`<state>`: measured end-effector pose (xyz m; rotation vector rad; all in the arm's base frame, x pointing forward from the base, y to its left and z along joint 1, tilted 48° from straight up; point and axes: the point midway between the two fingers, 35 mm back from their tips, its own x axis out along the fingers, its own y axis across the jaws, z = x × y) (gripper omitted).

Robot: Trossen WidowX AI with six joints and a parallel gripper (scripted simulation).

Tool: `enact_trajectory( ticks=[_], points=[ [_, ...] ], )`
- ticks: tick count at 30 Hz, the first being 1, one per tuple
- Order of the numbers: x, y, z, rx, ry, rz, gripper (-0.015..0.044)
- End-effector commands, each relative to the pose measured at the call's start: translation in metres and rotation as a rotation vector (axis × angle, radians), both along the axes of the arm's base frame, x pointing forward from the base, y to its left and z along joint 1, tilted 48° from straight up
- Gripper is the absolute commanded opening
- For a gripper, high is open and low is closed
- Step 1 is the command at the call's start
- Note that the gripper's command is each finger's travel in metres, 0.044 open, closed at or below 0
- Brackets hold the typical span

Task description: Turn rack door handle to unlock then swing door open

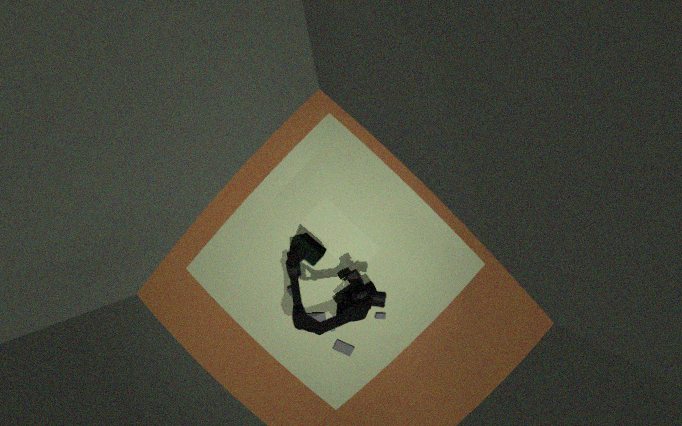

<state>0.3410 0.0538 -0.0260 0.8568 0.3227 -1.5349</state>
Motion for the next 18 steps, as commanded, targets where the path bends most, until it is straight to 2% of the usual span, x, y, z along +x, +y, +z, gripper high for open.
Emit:
enact_trajectory(
  ticks=[1, 18],
  points=[
    [-0.008, -0.001, 0.0, -0.01, 0.079, 0.064, 0.0022],
    [-0.037, -0.007, 0.003, -0.033, 0.355, 0.316, 0.0022]
  ],
)
